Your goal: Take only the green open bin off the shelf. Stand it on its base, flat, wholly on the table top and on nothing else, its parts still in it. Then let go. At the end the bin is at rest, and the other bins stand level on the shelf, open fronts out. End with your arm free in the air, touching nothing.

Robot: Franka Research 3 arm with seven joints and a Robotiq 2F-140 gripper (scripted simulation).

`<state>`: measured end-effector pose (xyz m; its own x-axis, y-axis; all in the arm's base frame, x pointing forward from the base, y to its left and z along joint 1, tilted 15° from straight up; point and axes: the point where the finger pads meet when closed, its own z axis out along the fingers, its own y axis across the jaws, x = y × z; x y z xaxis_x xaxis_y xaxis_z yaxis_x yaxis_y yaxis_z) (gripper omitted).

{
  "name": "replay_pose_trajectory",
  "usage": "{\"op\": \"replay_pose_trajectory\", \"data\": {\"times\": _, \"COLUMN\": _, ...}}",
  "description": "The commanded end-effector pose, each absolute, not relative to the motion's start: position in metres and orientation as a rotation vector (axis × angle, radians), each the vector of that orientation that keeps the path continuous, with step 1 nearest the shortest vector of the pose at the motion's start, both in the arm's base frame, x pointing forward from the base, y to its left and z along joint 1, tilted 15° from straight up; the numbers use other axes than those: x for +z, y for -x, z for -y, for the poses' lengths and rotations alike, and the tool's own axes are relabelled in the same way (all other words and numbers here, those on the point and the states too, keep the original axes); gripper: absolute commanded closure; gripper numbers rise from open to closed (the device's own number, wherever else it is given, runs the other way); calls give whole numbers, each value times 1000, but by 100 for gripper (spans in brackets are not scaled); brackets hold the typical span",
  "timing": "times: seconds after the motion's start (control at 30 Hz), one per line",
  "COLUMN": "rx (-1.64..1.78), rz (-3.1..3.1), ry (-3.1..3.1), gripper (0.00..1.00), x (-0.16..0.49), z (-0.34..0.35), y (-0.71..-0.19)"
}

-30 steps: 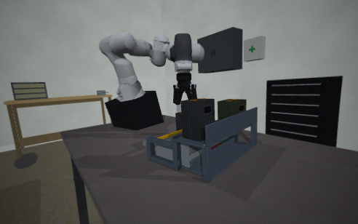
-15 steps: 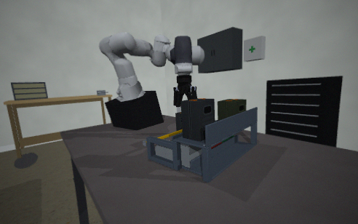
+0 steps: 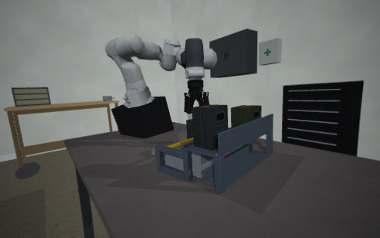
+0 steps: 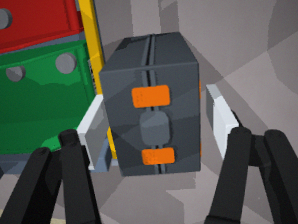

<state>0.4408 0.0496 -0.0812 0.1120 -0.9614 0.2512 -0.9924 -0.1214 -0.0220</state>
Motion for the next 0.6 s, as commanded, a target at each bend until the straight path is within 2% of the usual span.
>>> {"op": "replay_pose_trajectory", "data": {"times": 0.0, "rx": 308, "rz": 1972, "ry": -2227, "gripper": 43, "x": -80, "z": -50, "y": -442}}
{"op": "replay_pose_trajectory", "data": {"times": 0.5, "rx": 311, "rz": 1968, "ry": -2232, "gripper": 43, "x": -79, "z": -50, "y": -443}}
{"op": "replay_pose_trajectory", "data": {"times": 0.53, "rx": 310, "rz": 1976, "ry": -2227, "gripper": 100, "x": -79, "z": -50, "y": -442}}
{"op": "replay_pose_trajectory", "data": {"times": 0.57, "rx": 310, "rz": 1976, "ry": -2227, "gripper": 100, "x": -79, "z": -50, "y": -442}}
